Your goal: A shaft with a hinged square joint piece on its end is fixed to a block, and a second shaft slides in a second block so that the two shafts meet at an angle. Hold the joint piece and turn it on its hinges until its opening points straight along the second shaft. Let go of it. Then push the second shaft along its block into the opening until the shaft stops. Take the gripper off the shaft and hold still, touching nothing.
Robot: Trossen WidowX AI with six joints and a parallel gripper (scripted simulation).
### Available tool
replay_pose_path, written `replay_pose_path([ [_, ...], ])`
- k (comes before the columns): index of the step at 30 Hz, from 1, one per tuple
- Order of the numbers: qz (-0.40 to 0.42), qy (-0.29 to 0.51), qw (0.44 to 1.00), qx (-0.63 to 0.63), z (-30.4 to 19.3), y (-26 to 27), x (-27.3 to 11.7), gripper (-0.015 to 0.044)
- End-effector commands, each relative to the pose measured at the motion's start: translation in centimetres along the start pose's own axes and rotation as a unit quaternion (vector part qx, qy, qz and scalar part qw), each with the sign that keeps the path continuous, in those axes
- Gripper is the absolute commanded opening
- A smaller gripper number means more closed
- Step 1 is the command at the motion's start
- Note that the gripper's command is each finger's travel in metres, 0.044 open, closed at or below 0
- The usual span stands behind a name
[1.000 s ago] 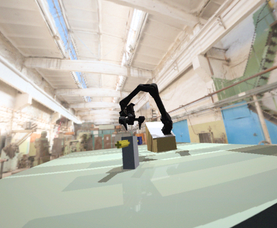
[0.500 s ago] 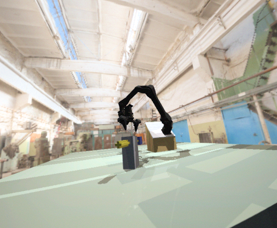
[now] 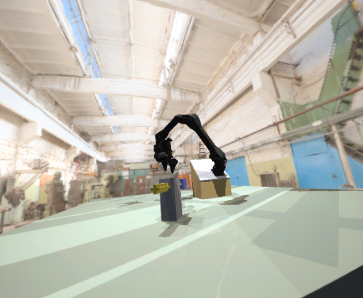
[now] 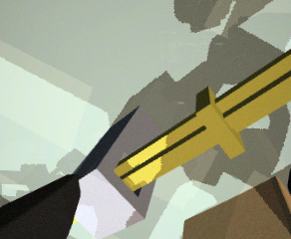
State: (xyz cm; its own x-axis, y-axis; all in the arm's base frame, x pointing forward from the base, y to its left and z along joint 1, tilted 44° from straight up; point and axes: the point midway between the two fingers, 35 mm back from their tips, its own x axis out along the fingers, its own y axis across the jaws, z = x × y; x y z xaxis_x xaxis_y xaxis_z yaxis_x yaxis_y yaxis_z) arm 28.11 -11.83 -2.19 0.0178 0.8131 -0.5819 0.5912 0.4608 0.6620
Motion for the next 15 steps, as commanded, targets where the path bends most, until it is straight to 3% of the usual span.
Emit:
replay_pose_path([
  [1,-0.019,-0.012,0.997,-0.069,1.2,-1.9,-0.5,0.0440],
  [15,-0.087,-0.029,0.954,-0.285,4.6,-7.9,-2.0,0.0440],
])
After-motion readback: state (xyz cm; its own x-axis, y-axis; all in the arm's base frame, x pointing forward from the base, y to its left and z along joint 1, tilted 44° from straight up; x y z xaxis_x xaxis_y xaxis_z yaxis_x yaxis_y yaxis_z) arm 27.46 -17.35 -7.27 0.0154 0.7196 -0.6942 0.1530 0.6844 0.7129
